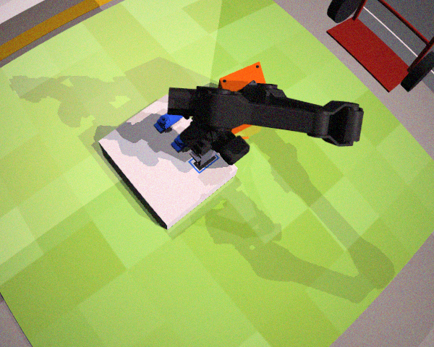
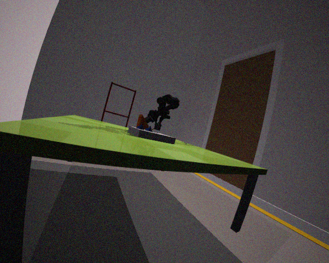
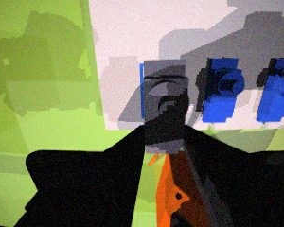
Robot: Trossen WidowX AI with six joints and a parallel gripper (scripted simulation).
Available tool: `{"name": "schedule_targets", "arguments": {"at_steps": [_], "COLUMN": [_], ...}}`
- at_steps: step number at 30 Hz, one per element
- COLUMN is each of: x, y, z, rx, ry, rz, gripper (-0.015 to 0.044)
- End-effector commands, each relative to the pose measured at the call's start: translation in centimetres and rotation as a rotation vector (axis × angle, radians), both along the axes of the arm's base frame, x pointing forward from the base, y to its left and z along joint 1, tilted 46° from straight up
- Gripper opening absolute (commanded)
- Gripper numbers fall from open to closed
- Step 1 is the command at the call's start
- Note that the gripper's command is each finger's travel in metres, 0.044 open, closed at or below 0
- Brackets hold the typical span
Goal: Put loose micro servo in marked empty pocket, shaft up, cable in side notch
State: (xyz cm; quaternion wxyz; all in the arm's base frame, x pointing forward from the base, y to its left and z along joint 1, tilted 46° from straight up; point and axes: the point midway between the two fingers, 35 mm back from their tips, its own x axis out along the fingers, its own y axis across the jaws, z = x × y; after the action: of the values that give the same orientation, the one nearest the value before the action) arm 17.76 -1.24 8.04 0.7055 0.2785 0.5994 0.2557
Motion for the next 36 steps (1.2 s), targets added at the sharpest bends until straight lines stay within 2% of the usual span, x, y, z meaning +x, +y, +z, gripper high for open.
{"name": "schedule_targets", "arguments": {"at_steps": [1,36], "x": [0.1,0.6], "y": [0.3,1.9], "z": [-0.3,-1.8], "rx": [-0.002,-0.001], "ry": [-0.003,-0.004], "rz": [-0.004,-0.004], "gripper": [0.0000,0.0000]}}
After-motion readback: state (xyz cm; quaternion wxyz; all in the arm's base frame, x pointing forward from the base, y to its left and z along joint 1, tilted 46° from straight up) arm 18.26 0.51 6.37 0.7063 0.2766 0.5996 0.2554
